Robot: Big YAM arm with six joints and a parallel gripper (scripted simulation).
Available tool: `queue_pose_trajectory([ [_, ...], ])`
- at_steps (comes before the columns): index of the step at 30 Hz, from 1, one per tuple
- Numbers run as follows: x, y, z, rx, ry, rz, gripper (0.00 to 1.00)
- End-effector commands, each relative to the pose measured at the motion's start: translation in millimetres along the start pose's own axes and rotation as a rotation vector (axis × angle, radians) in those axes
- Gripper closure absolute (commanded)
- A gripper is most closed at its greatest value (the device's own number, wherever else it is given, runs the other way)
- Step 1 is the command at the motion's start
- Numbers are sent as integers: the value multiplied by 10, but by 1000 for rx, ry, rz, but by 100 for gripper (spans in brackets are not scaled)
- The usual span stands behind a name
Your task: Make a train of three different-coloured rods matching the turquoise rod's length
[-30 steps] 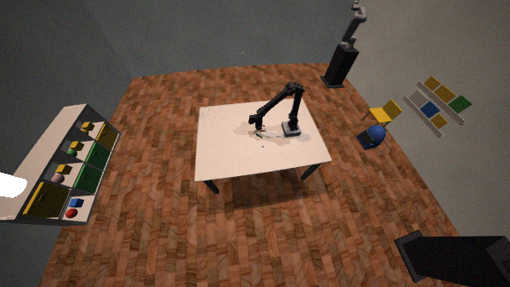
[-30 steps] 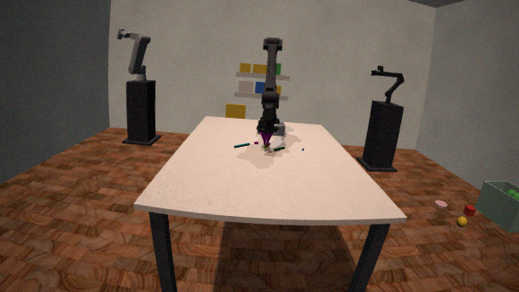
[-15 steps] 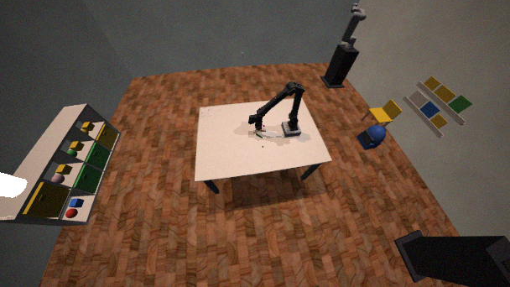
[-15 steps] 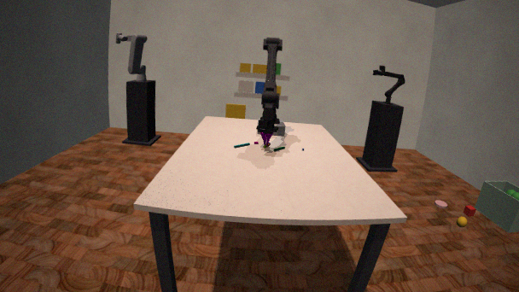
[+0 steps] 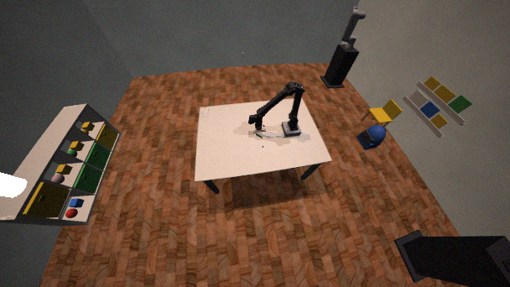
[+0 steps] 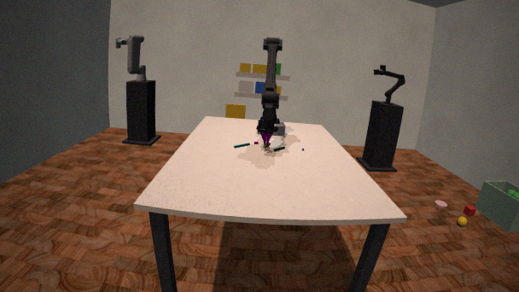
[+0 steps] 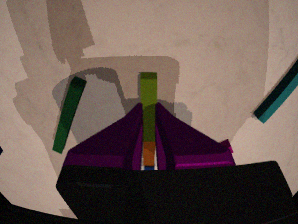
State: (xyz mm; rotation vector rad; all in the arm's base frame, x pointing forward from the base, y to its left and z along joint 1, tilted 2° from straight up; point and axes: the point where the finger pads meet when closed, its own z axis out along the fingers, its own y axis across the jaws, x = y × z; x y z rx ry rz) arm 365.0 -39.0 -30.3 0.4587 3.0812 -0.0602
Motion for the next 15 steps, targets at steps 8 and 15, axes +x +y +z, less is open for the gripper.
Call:
queue_pose_trajectory([
  [8, -219, 10, -52, -4, -26, 2, 96],
  [15, -226, 10, -27, -6, -34, 3, 96],
])
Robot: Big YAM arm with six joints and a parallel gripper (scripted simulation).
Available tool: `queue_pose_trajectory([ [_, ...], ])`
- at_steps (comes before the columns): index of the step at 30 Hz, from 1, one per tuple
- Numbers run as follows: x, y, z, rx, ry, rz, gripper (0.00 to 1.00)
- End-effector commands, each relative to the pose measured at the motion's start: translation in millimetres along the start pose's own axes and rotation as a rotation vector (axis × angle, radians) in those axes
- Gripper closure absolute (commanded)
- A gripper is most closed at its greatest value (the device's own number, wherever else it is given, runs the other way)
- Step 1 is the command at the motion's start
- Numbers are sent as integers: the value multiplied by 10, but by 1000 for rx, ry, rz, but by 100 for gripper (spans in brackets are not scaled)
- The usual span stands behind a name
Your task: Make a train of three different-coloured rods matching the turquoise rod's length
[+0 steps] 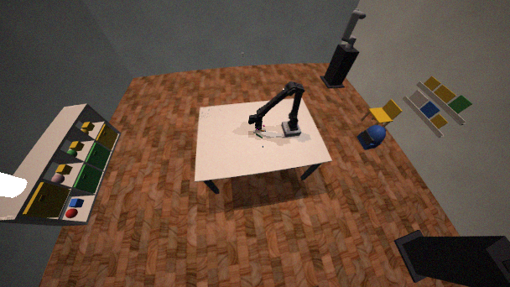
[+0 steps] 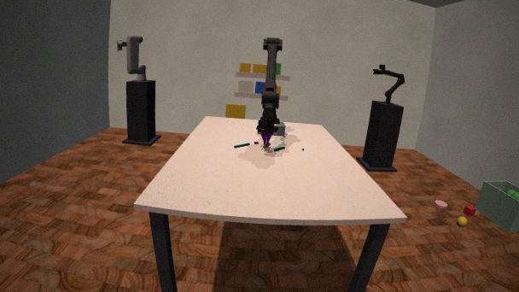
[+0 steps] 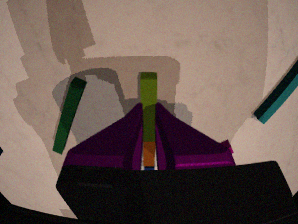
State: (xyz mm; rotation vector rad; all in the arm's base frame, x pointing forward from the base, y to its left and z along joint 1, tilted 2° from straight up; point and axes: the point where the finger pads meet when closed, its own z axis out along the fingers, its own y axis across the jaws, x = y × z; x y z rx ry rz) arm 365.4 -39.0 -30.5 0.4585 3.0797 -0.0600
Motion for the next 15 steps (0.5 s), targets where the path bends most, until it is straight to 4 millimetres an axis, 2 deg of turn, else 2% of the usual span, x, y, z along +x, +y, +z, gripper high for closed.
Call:
queue_pose_trajectory([
  [1, -206, 5, -17, -5, -29, 2, 96],
  [15, -18, -39, 159, 2, 6, 2, 96],
])
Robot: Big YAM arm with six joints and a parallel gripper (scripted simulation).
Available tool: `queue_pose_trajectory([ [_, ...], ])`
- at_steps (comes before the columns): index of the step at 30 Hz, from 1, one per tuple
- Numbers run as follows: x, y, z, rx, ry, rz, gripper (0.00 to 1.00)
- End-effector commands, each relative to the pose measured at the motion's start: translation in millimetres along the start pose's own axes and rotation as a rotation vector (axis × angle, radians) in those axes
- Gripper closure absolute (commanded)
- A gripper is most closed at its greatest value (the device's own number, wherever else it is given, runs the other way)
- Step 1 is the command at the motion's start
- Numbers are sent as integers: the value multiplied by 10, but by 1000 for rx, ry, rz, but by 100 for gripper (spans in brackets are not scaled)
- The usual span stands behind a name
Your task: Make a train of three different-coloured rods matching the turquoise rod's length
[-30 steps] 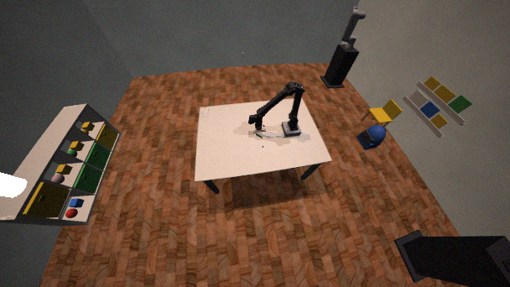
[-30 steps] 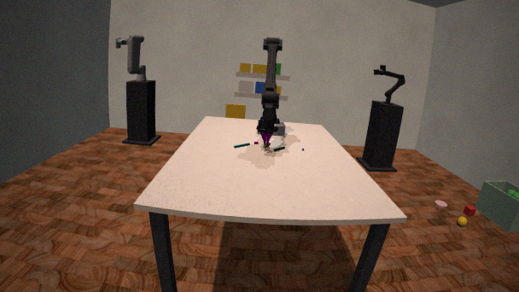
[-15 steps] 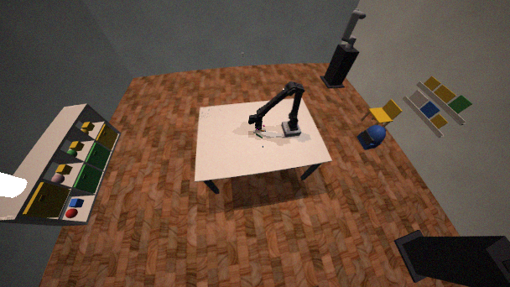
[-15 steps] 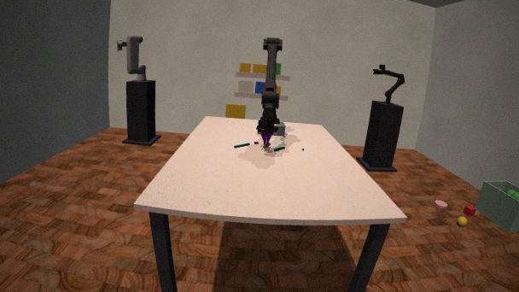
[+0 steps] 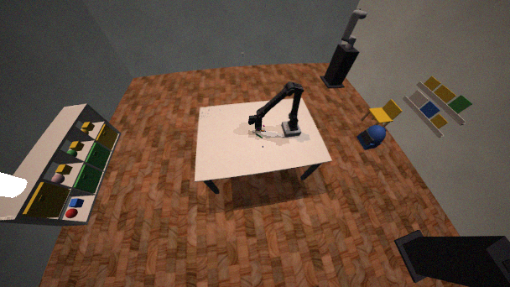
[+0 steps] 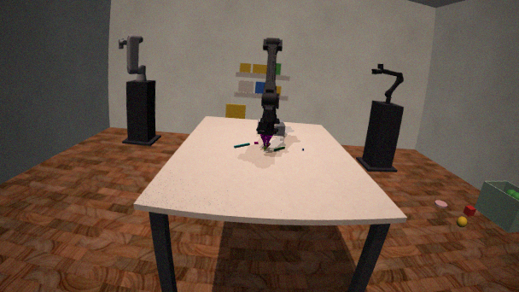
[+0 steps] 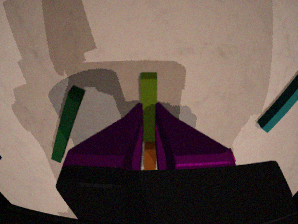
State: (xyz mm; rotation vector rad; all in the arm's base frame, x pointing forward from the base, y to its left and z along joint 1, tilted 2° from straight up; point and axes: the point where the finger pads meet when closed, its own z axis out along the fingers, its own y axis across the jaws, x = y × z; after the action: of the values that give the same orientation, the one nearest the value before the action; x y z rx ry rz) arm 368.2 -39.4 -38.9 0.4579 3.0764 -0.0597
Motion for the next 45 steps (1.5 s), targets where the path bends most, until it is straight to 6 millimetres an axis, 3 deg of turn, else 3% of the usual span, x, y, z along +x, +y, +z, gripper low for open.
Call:
queue_pose_trajectory([
  [1, 7, -46, 75, 3, 9, 2, 96],
  [39, 10, -47, 76, 3, 10, 2, 96],
  [45, 10, -47, 76, 3, 10, 2, 88],
])
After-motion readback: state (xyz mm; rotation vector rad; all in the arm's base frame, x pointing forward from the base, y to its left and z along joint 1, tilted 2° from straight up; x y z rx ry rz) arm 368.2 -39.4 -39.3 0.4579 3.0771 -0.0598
